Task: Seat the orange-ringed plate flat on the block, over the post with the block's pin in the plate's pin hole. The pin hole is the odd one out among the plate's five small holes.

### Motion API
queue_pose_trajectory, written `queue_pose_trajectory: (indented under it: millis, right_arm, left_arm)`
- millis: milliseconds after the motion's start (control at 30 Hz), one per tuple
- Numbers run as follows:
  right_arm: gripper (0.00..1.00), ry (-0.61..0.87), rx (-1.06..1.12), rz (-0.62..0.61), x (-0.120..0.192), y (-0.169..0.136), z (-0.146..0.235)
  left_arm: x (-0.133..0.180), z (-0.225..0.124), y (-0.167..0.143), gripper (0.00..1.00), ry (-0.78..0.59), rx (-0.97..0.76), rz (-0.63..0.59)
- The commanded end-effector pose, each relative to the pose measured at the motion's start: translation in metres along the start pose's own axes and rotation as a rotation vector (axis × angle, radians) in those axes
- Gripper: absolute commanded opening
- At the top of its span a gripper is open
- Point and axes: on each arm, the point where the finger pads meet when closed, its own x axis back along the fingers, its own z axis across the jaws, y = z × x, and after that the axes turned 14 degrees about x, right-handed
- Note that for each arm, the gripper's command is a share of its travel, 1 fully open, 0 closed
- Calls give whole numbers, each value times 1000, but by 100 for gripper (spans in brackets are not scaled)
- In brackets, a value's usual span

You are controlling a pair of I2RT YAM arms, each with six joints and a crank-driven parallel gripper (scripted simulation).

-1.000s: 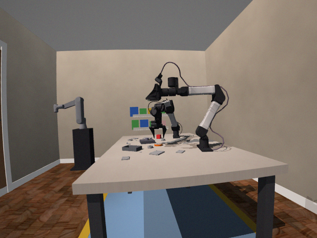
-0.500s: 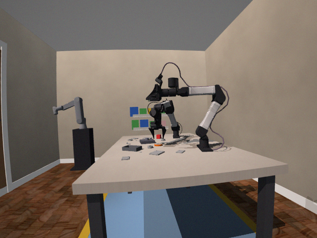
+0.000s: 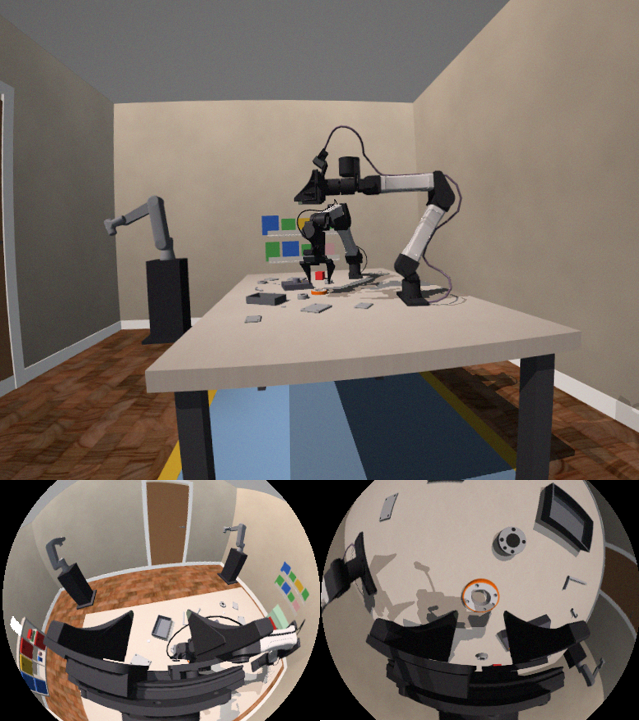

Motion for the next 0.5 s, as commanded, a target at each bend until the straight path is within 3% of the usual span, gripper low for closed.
queue_pose_trajectory:
  millis: [0,333,467]
  right_arm:
    - [86,-4,4,0,-16,2,5]
    - [86,4,5,4,-34,0,8]
    - [86,-13,4,-28,-26,11,-1]
  left_arm:
    - [6,-1,-3,100,-4,6,5]
    - [6,-1,-3,100,-4,6,5]
    - [6,-1,-3,100,-4,6,5]
